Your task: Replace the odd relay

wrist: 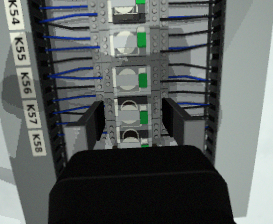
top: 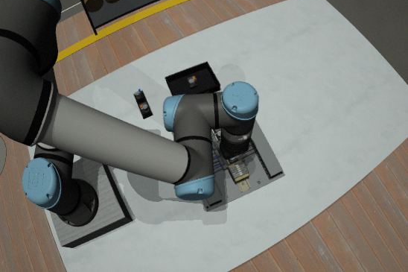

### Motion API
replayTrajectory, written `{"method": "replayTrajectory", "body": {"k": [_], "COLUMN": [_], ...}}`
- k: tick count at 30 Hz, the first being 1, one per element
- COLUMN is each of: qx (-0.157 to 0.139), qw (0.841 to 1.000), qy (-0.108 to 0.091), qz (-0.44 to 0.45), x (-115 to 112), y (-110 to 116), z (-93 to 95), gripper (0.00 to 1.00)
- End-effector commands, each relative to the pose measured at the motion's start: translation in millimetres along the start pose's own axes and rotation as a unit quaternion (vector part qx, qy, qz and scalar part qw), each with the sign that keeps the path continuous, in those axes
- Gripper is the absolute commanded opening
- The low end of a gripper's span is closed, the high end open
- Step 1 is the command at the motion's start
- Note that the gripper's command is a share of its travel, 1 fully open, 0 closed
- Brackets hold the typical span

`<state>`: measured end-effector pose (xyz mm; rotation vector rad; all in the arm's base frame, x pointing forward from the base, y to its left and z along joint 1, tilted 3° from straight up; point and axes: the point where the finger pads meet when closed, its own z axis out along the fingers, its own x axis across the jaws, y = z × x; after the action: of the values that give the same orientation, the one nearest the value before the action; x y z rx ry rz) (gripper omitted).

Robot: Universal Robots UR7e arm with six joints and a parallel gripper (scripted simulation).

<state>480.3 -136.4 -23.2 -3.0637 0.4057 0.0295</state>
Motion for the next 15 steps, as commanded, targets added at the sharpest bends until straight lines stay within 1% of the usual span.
{"method": "replayTrajectory", "body": {"k": [1,6,15], "qx": [0.000,0.000,0.000], "qw": [1.000,1.000,1.000], "qy": [0.001,0.001,0.001], "qz": [0.000,0.000,0.000], "x": [0.4,0.4,0.4], "y": [0.1,0.1,0.1], "z": [-0.5,-4.5,-4.5], "gripper": [1.00,1.00,1.00]}}
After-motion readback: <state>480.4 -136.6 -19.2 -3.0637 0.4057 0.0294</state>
